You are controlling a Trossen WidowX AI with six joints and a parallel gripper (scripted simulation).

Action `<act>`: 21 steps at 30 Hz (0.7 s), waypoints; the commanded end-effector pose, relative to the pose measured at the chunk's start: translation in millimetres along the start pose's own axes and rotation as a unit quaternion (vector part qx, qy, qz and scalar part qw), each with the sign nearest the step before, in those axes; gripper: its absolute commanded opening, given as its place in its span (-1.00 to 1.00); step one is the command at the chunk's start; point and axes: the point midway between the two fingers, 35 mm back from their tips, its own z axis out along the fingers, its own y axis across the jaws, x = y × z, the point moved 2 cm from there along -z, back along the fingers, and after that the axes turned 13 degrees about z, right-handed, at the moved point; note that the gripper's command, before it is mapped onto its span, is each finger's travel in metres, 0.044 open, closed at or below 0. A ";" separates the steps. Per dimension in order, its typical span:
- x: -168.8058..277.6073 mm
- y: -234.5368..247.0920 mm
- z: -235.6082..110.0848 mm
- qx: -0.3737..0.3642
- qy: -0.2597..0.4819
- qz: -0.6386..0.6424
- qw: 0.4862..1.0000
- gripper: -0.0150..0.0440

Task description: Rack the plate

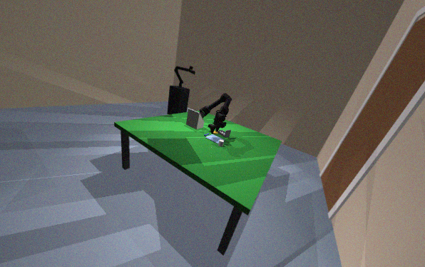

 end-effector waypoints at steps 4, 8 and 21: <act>-4.3 -1.4 -46.7 0.005 -0.004 -0.003 1.000 -0.49; -5.8 -2.5 -64.6 0.004 -0.004 -0.003 1.000 -0.49; -5.8 -3.9 -120.5 0.000 -0.002 -0.004 1.000 -0.49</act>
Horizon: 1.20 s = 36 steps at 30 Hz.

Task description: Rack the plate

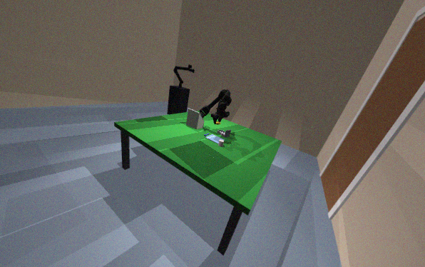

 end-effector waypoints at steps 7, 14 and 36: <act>0.5 2.8 -23.7 -0.001 0.000 0.010 1.000 -0.49; 9.4 34.6 -30.0 0.000 -0.003 0.128 0.992 -0.49; 57.9 127.1 -35.5 0.003 -0.014 0.474 0.881 -0.49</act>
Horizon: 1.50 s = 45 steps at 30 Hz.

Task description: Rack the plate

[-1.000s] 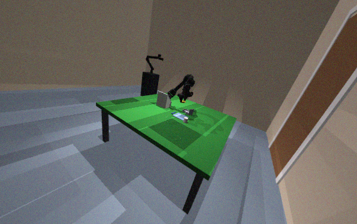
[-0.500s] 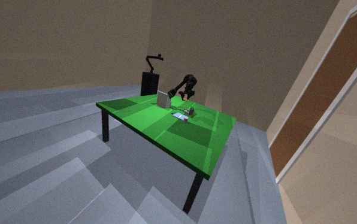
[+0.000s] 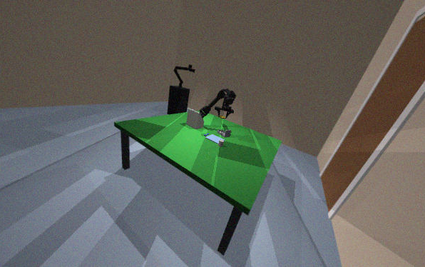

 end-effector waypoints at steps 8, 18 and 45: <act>52.2 3.1 0.3 -0.008 -0.001 0.197 0.980 -0.49; 92.3 -0.2 4.4 -0.014 0.005 0.362 0.932 -0.49; 121.0 -21.0 36.3 0.042 -0.066 0.466 0.881 -0.49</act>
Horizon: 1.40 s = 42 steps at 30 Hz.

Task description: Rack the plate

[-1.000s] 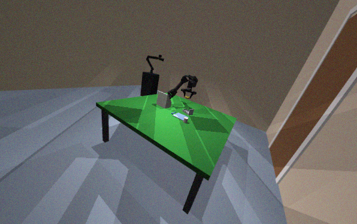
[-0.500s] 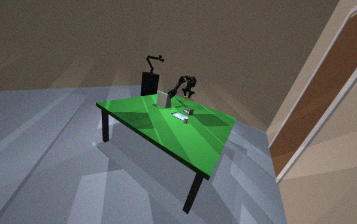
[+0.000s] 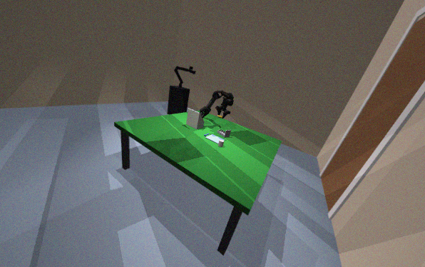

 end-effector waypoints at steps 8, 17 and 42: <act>-13.6 -2.1 30.6 0.003 -0.117 -0.069 0.991 -0.49; -25.0 0.8 50.7 -0.011 -0.207 -0.122 0.971 -0.49; -38.7 15.8 90.7 -0.121 -0.395 -0.265 0.871 -0.49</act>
